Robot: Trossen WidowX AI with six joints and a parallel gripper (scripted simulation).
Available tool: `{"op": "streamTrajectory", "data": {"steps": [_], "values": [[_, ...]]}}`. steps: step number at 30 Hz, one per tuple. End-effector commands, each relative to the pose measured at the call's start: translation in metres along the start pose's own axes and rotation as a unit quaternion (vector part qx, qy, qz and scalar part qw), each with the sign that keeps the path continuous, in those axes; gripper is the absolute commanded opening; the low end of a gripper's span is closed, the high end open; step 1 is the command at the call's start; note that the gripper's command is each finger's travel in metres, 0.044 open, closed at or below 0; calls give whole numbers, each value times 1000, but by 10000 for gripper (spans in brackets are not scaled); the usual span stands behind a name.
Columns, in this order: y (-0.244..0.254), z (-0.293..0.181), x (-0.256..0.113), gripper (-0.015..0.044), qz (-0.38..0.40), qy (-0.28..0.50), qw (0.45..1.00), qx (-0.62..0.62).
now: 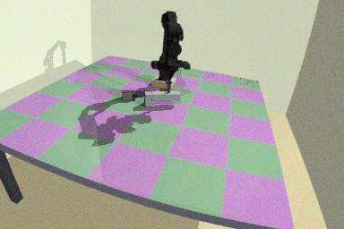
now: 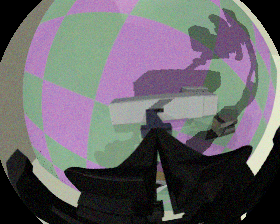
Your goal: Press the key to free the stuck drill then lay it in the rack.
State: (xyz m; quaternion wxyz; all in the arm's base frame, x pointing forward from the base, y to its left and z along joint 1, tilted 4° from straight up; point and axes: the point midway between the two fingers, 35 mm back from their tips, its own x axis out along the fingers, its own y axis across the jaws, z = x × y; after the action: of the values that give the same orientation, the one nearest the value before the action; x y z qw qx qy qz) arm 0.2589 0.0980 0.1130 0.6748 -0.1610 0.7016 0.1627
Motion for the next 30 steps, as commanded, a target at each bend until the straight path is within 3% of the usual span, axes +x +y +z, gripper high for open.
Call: {"op": "streamTrajectory", "data": {"steps": [1,30], "values": [[-1,-3,7,0,-2,8,1000,2],[-1,-11,5,0,-2,8,1000,2]]}}
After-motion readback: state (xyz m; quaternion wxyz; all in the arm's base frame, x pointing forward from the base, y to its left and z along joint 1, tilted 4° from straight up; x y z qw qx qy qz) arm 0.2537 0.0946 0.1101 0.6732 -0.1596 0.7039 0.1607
